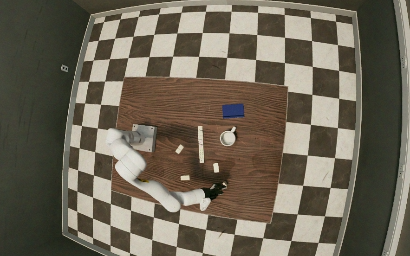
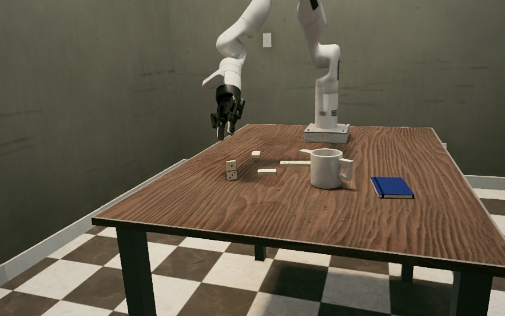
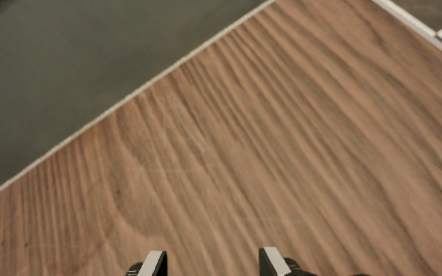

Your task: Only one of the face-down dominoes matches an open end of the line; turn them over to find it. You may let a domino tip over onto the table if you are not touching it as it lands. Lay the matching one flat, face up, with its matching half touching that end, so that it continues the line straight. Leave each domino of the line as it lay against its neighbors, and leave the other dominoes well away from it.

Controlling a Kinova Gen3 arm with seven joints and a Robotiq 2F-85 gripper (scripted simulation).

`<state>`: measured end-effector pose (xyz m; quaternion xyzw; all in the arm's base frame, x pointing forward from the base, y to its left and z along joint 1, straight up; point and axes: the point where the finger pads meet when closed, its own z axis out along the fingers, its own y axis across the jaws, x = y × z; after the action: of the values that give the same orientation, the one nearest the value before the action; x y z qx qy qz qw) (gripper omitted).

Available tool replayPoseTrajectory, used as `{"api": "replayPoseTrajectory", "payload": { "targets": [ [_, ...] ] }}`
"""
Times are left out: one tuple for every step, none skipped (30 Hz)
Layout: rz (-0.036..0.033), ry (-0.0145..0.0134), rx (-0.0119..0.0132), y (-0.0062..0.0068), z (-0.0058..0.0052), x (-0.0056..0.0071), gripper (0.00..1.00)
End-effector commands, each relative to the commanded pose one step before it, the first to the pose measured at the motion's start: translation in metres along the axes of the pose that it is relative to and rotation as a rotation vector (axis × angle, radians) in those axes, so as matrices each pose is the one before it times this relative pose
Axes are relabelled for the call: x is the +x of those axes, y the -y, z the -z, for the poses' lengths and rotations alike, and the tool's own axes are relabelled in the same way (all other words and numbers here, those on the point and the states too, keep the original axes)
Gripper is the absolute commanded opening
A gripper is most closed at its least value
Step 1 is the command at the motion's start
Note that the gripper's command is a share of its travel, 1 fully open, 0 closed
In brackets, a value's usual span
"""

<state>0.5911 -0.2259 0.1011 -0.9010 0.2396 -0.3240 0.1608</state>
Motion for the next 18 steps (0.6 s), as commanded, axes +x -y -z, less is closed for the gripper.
{"api": "replayPoseTrajectory", "payload": {
  "targets": [
    [-0.02144, 0.00873, -0.01701, 0.0003, 0.00083, 0.00188, 0.5],
    [-0.00691, 0.00338, -0.00494, 0.00002, -0.00003, 0.00009, 0.5],
    [-0.00662, 0.00413, -0.00411, 0.00008, -0.00014, -0.00012, 0.5],
    [-0.00662, 0.00403, -0.00422, 0.00006, -0.00013, -0.0001, 0.5],
    [0.0, 0.0, 0.0, 0.0, 0.0, 0.0, 0.5],
    [0.0, 0.0, 0.0, 0.0, 0.0, 0.0, 0.5],
    [-0.00662, 0.00392, -0.00433, 0.00005, -0.00011, -0.00008, 0.5],
    [-0.00662, 0.00381, -0.00444, 0.00004, -0.0001, -0.00006, 0.5],
    [-0.00662, 0.0037, -0.00454, 0.00003, -0.00008, -0.00004, 0.5],
    [-0.00661, 0.00359, -0.00464, 0.00002, -0.00007, -0.00001, 0.5],
    [-0.00661, 0.00347, -0.00474, 0.0, -0.00006, 0.00001, 0.5],
    [-0.00661, 0.00335, -0.00484, 0.0, -0.00004, 0.00004, 0.5],
    [-0.00661, 0.00322, -0.00493, -0.00001, -0.00002, 0.00006, 0.5],
    [-0.0066, 0.0031, -0.00502, -0.00002, -0.00001, 0.00008, 0.5],
    [-0.0066, 0.00297, -0.0051, -0.00003, 0.00001, 0.00011, 0.5],
    [-0.00659, 0.00284, -0.00518, -0.00004, 0.00002, 0.00013, 0.5],
    [-0.00658, 0.0027, -0.00526, -0.00004, 0.00004, 0.00016, 0.5],
    [-0.00658, 0.00257, -0.00533, -0.00005, 0.00005, 0.00019, 0.5]
  ]
}}
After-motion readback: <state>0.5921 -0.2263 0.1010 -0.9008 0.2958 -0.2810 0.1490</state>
